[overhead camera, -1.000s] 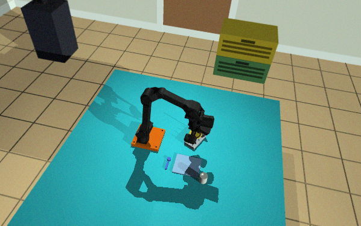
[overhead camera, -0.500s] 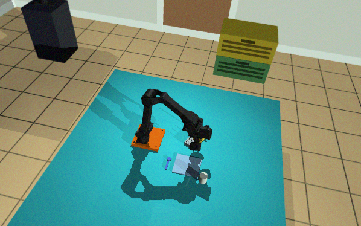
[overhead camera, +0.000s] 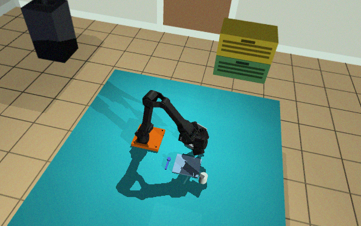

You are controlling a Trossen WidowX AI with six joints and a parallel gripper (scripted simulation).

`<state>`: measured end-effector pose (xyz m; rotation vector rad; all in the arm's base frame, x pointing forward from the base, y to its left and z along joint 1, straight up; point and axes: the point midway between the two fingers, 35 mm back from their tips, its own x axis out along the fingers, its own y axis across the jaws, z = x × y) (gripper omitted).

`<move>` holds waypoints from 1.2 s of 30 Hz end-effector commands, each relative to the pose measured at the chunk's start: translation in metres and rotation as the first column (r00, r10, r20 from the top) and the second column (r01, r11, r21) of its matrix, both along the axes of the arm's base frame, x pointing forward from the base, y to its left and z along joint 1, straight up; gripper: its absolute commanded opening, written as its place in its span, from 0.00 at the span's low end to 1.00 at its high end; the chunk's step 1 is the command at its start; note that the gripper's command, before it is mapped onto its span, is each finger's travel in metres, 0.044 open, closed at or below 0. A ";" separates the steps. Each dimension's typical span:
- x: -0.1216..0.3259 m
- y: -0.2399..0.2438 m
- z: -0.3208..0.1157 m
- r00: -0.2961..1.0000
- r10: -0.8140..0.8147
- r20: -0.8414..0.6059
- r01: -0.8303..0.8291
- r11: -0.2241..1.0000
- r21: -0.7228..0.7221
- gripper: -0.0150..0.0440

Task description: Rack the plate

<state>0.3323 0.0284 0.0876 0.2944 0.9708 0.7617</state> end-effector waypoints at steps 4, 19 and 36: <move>-0.005 0.001 -0.008 0.978 0.081 0.193 -0.097 0.992 0.078 0.25; -0.027 0.001 -0.010 0.777 0.134 0.615 -0.263 0.957 0.124 0.25; -0.051 -0.001 -0.004 0.548 0.103 0.830 -0.323 0.942 0.096 0.25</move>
